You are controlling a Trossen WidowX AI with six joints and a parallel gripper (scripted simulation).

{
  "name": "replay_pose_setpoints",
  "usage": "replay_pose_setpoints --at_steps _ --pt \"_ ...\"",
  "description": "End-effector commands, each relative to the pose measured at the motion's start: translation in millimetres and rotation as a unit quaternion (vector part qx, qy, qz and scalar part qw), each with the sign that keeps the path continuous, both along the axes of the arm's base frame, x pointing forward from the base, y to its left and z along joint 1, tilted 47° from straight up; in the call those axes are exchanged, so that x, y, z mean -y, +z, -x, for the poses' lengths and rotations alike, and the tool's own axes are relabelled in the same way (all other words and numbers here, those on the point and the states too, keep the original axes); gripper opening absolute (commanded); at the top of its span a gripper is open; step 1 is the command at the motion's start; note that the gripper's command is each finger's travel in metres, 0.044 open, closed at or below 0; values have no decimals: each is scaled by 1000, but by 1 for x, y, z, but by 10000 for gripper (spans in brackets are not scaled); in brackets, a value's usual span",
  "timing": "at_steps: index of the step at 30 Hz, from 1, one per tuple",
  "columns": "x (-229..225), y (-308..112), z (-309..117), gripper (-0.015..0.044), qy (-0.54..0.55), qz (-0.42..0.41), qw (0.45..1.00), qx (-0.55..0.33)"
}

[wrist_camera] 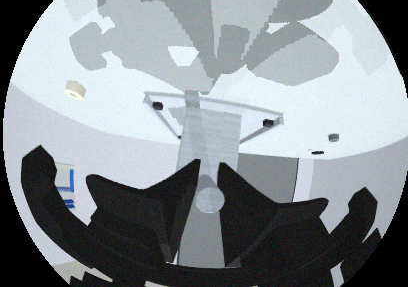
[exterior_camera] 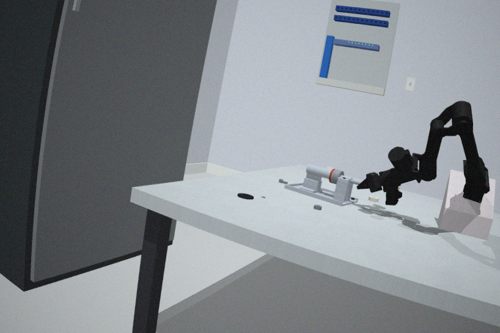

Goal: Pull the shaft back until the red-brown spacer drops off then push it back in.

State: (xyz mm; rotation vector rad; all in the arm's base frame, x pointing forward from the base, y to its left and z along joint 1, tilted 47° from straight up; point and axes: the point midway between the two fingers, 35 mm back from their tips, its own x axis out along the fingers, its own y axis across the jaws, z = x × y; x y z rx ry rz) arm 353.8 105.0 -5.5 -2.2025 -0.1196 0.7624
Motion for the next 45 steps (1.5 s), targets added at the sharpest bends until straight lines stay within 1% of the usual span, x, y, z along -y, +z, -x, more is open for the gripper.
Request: replay_pose_setpoints --at_steps 1,45 --pt "0 0 1 0 -2 -2 1000 -1" --pt "0 1 6 0 -2 -2 1000 -1"
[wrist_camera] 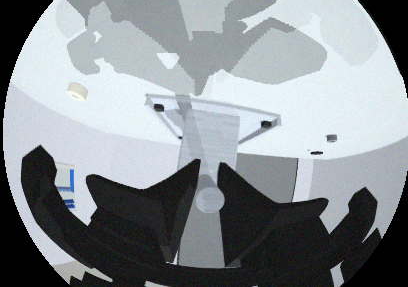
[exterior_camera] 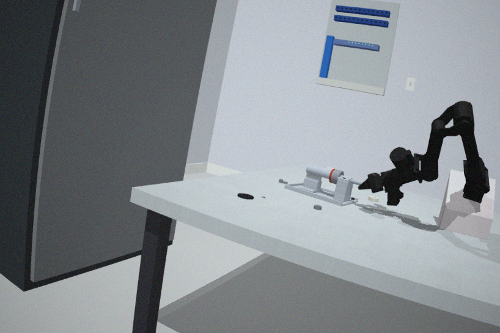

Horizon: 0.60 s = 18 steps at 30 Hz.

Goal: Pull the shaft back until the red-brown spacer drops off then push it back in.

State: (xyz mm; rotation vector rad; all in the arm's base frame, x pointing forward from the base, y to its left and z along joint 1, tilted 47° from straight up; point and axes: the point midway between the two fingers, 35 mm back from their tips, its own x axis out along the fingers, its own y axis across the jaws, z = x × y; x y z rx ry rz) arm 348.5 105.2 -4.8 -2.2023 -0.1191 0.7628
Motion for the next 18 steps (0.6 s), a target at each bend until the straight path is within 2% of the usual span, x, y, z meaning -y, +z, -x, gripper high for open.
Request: replay_pose_setpoints --at_steps 1,18 --pt "0 0 1 0 -2 -2 1000 -1" --pt "0 0 3 0 -2 -2 1000 -1"
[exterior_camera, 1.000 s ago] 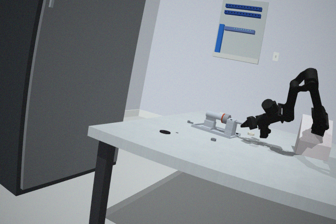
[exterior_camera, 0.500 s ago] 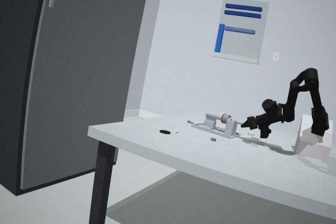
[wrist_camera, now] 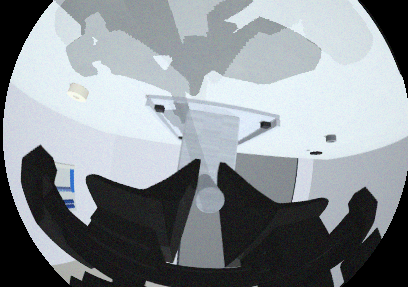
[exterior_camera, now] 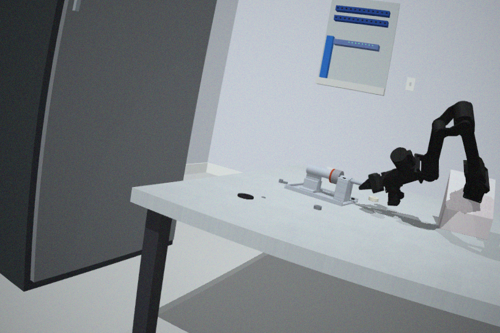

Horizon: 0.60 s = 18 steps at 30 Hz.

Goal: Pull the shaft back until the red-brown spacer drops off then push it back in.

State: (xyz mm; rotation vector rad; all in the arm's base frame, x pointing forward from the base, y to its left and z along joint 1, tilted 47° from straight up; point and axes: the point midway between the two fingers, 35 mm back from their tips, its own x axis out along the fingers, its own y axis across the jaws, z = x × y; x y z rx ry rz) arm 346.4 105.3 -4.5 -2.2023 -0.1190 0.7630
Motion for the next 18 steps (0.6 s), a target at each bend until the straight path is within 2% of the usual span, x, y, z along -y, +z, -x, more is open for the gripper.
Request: replay_pose_setpoints --at_steps 1,18 --pt "0 0 1 0 -2 -2 1000 -1" --pt "0 0 3 0 -2 -2 1000 -1"
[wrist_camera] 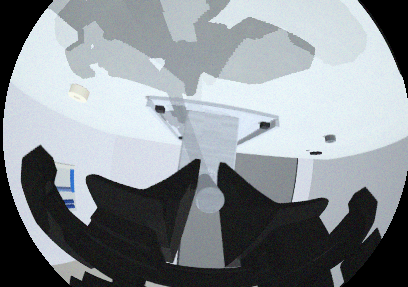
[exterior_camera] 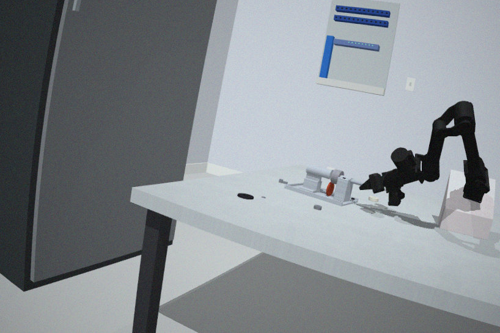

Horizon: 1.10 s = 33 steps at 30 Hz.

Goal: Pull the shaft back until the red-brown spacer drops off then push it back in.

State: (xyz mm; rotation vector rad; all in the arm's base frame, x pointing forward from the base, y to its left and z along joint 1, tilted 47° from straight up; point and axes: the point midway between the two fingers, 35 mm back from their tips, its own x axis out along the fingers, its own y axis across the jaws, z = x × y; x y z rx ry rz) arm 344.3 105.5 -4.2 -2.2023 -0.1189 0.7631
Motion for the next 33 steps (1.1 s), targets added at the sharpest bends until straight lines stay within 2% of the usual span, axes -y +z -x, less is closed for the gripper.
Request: replay_pose_setpoints --at_steps 1,33 --pt "0 0 1 0 -2 -2 1000 -1" --pt "0 0 -2 0 -2 -2 1000 -1"
